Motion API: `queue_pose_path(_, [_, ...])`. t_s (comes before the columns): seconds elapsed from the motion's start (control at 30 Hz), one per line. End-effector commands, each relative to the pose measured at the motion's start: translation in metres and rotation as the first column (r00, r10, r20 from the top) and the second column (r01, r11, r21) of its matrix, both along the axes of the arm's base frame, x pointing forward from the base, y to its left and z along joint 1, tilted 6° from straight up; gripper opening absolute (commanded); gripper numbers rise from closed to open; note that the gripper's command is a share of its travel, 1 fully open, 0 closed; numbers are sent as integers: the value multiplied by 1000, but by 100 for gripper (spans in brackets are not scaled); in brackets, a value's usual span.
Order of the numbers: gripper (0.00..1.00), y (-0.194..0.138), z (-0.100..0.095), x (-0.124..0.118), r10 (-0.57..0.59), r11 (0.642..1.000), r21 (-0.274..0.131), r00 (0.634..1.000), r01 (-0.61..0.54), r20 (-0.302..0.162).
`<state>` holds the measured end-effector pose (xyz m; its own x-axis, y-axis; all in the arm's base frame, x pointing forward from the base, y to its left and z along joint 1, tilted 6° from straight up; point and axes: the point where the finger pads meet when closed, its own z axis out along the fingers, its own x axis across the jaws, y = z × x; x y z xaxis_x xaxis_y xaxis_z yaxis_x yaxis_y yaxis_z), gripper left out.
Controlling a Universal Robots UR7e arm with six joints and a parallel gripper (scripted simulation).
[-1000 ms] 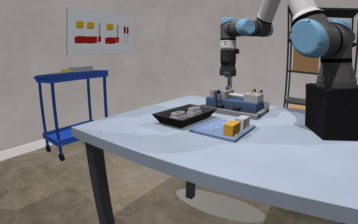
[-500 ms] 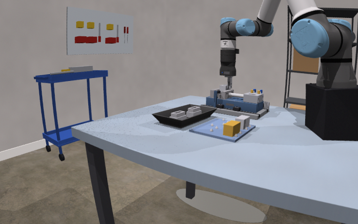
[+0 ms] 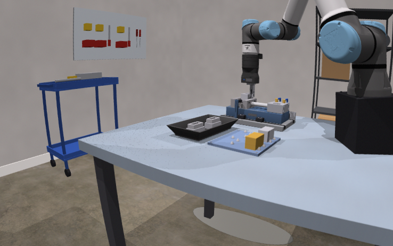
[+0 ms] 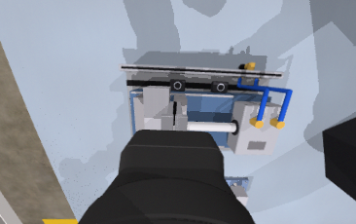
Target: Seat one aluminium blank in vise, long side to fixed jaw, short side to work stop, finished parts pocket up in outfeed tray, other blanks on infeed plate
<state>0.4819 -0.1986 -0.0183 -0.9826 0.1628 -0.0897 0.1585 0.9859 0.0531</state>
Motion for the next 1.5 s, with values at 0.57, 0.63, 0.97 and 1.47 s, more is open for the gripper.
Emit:
queue_pose_path(0.57, [0, 1, 1, -10, 1, 1000, -3, 1000, -1, 7])
queue_pose_path(0.63, [0, 1, 1, -10, 1, 1000, -3, 1000, -1, 7])
queue_pose_path(0.97, [0, 1, 1, -10, 1, 1000, -3, 1000, -1, 7])
queue_pose_path(1.47, [0, 0, 23, -13, 1, 1000, -3, 1000, -1, 7])
